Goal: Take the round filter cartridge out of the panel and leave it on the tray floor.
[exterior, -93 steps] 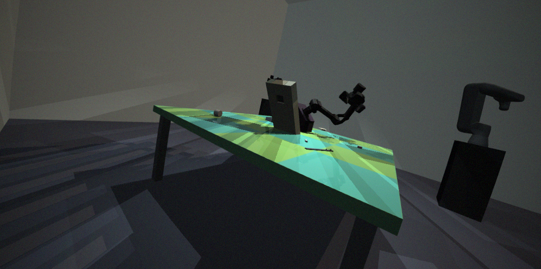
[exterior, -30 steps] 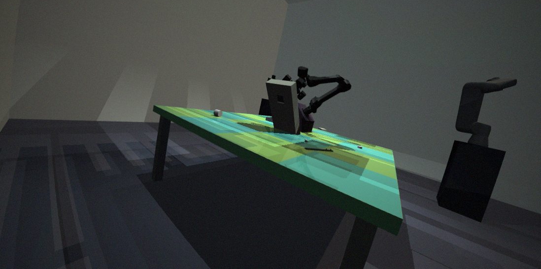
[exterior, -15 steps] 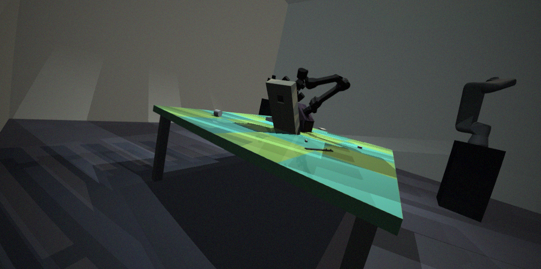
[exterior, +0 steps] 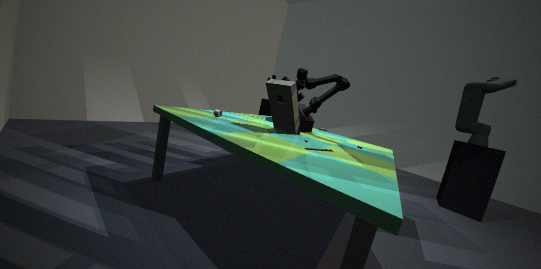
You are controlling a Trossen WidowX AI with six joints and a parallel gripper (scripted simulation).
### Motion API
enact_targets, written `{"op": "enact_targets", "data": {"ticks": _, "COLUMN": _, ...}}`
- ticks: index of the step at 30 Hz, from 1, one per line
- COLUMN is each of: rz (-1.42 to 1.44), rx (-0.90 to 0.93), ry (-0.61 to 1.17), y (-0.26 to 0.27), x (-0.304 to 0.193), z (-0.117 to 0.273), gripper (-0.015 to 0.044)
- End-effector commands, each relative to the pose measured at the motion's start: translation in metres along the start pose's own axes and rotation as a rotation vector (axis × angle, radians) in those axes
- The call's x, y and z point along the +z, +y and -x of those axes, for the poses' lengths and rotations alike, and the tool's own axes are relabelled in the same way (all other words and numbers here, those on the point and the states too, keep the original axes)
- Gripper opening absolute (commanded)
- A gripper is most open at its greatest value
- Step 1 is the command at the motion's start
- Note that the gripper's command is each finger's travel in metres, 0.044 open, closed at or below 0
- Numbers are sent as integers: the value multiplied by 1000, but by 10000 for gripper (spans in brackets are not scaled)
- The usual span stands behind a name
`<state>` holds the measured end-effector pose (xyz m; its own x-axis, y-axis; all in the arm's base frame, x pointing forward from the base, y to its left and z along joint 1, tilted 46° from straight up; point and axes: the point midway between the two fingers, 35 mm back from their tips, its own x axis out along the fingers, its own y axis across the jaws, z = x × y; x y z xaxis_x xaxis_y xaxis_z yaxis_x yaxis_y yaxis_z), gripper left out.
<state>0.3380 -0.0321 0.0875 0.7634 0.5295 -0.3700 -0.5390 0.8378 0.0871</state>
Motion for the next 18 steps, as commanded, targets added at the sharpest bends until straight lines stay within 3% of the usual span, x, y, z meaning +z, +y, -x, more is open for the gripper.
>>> {"op": "enact_targets", "data": {"ticks": 1, "rz": -2, "rx": -6, "ry": 1, "y": -1, "x": 0, "z": 0, "gripper": 118}}
{"op": "enact_targets", "data": {"ticks": 18, "rz": -2, "rx": -6, "ry": 1, "y": -2, "x": 1, "z": -3, "gripper": 118}}
